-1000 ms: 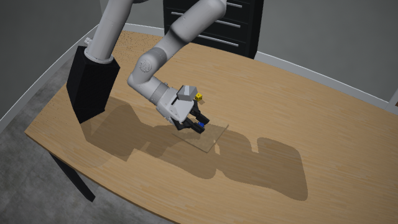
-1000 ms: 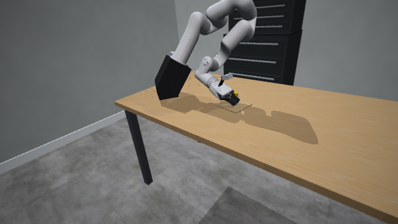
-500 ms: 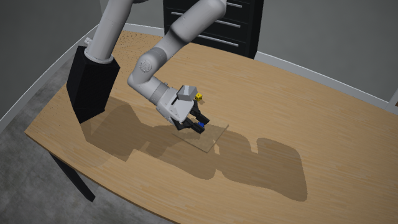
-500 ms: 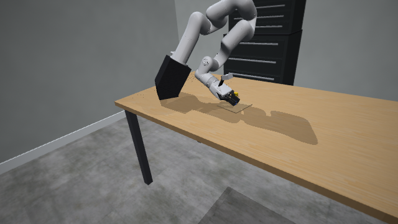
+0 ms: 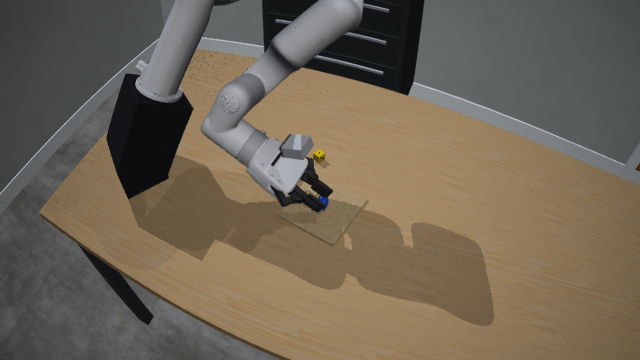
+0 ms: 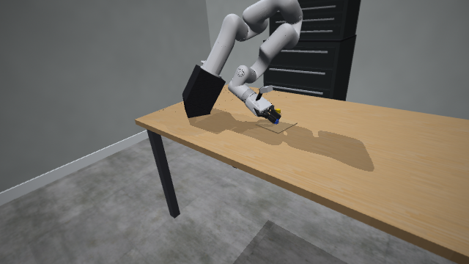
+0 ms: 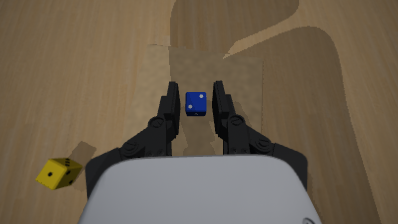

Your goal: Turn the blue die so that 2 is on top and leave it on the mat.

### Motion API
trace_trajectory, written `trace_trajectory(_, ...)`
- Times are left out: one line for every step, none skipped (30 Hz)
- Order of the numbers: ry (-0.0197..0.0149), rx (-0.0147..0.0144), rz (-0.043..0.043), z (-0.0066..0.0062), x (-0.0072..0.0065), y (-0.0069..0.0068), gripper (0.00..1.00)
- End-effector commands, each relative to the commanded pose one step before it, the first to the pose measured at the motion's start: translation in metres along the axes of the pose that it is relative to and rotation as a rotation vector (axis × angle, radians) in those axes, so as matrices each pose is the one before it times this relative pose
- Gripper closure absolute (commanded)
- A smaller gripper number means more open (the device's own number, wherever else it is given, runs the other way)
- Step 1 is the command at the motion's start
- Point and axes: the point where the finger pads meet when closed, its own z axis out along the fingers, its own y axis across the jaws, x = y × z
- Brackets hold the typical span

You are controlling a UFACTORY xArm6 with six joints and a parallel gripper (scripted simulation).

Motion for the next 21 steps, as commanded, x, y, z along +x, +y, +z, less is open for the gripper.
trace_trajectory(0.00166, 0.00023, -0.00027, -0.01160, 0.00074, 0.00002, 0.64)
trace_trajectory(0.00000, 0.00000, 0.00000, -0.00394, 0.00000, 0.00000, 0.64)
trace_trajectory(0.00000, 0.00000, 0.00000, -0.00391, 0.00000, 0.00000, 0.64)
trace_trajectory(0.00000, 0.00000, 0.00000, -0.00377, 0.00000, 0.00000, 0.64)
trace_trajectory(0.00000, 0.00000, 0.00001, -0.00353, 0.00000, 0.00000, 0.64)
trace_trajectory(0.00000, 0.00000, -0.00001, -0.00321, 0.00000, 0.00000, 0.64)
trace_trajectory(0.00000, 0.00000, -0.00001, -0.00281, 0.00000, 0.00000, 0.64)
trace_trajectory(0.00000, 0.00000, 0.00001, -0.00237, 0.00000, -0.00001, 0.64)
trace_trajectory(0.00000, 0.00000, -0.00001, -0.00188, 0.00000, 0.00000, 0.64)
trace_trajectory(0.00000, 0.00000, 0.00000, -0.00140, 0.00000, 0.00000, 0.64)
trace_trajectory(0.00000, 0.00000, 0.00001, -0.00094, 0.00000, 0.00000, 0.64)
trace_trajectory(0.00000, 0.00000, 0.00001, -0.00053, 0.00000, 0.00000, 0.64)
trace_trajectory(0.00000, 0.00000, 0.00000, -0.00021, 0.00000, 0.00000, 0.64)
trace_trajectory(0.00000, 0.00000, 0.00000, -0.00003, 0.00000, 0.00000, 0.64)
trace_trajectory(0.00000, 0.00000, 0.00000, 0.00000, 0.00000, 0.00000, 0.64)
trace_trajectory(0.00000, 0.00000, 0.00000, 0.00000, 0.00000, 0.00000, 0.64)
trace_trajectory(0.00000, 0.00000, 0.00000, -0.00002, 0.00004, 0.00000, 0.64)
trace_trajectory(0.00000, 0.00000, 0.00000, -0.00014, 0.00026, 0.00000, 0.64)
trace_trajectory(0.00000, -0.00001, 0.00001, -0.00034, 0.00065, 0.00000, 0.64)
trace_trajectory(0.00000, 0.00000, 0.00001, -0.00061, 0.00115, 0.00000, 0.64)
trace_trajectory(0.00001, 0.00001, -0.00002, -0.00092, 0.00171, 0.00000, 0.64)
